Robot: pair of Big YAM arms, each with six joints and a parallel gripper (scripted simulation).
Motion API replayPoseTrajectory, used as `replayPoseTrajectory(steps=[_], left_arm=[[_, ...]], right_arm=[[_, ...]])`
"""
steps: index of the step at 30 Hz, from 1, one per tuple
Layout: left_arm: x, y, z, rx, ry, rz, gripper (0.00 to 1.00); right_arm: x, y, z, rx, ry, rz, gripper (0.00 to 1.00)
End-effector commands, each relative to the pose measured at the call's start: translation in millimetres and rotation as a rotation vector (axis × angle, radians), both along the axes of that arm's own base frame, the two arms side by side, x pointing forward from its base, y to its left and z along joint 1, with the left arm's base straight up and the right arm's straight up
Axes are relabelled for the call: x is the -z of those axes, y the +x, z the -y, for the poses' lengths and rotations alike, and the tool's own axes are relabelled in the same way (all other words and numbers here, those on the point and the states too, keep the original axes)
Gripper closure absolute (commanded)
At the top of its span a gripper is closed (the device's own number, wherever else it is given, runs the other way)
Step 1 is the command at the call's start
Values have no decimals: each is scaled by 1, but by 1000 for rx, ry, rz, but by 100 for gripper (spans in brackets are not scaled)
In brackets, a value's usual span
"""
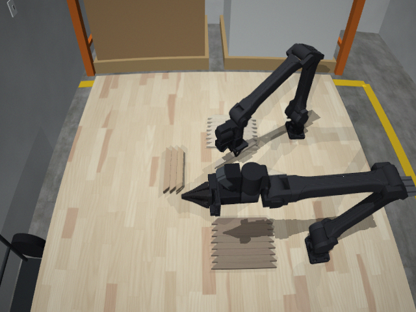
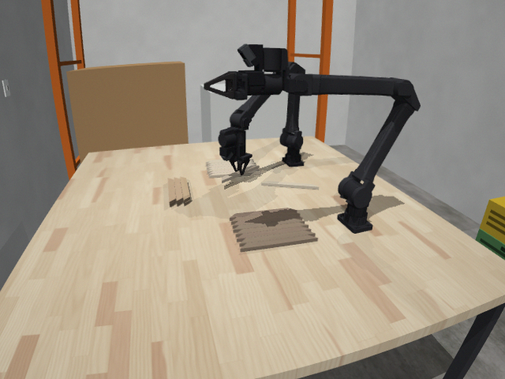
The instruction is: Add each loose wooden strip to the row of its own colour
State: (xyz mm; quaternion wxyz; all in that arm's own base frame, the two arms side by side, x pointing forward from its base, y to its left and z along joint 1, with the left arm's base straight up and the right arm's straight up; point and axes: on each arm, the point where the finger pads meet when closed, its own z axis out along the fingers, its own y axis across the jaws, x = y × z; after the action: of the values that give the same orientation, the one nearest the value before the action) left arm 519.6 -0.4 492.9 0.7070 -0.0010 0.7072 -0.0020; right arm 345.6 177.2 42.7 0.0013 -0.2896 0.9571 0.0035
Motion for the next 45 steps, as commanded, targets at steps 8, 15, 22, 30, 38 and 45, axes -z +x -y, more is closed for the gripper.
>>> replayPoseTrajectory(steps=[8,15,22,30,38,45], left_arm=[[-3,2,8,11,11,17,99],[-3,0,8,11,12,20,99],[-9,-4,8,11,12,28,99],[-9,-5,7,9,12,30,99],[-10,-4,8,11,10,30,99],[-11,-4,8,12,9,31,99]], right_arm=[[-8,15,17,343,17,35,100],[-9,15,22,457,24,38,100],[-9,16,31,623,25,34,100],[-7,10,25,704,23,28,100],[9,14,37,675,7,10,100],[15,12,33,669,7,8,100]])
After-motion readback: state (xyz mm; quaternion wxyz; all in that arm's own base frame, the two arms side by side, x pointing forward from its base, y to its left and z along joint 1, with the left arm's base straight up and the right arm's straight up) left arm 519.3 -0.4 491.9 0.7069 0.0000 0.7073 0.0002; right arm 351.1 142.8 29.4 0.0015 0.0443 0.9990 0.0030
